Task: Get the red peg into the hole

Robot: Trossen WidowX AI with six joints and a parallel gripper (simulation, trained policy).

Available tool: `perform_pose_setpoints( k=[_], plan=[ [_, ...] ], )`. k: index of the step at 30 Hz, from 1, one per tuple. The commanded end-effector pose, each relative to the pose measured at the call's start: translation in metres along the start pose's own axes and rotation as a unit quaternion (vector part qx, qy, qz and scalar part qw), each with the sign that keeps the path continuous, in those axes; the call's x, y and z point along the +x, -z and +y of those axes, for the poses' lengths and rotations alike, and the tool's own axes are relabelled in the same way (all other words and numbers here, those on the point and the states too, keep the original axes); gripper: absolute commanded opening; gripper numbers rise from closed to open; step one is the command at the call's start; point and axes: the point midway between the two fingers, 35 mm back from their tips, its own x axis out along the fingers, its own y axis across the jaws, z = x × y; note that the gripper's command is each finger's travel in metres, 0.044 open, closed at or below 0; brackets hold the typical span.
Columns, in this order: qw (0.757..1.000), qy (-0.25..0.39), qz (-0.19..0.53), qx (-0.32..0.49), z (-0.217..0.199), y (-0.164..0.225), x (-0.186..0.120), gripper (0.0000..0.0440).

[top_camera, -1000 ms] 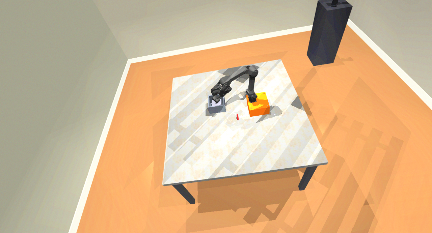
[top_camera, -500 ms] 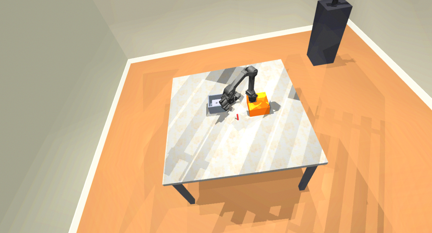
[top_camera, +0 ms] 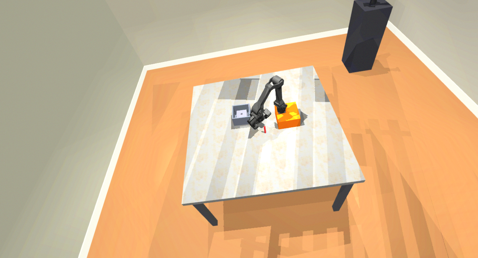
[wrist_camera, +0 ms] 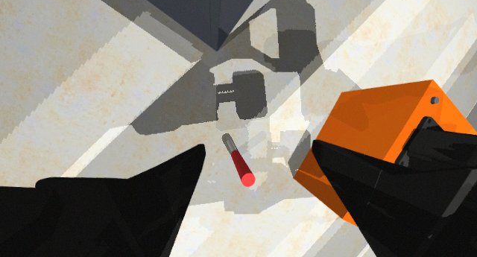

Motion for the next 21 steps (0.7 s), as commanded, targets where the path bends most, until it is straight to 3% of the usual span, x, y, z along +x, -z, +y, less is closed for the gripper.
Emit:
perform_pose_setpoints(
  k=[1,12,16,21],
  plan=[
    [1.0,-0.009,0.007,0.005,0.005,0.008,0.018,0.044],
    [0.998,-0.058,0.021,0.012,0.018,0.029,0.06,0.0425],
    [0.998,-0.057,0.032,0.019,0.017,0.035,0.068,0.035],
    [0.997,-0.05,0.052,0.022,0.014,0.04,0.071,0.0221]
  ],
)
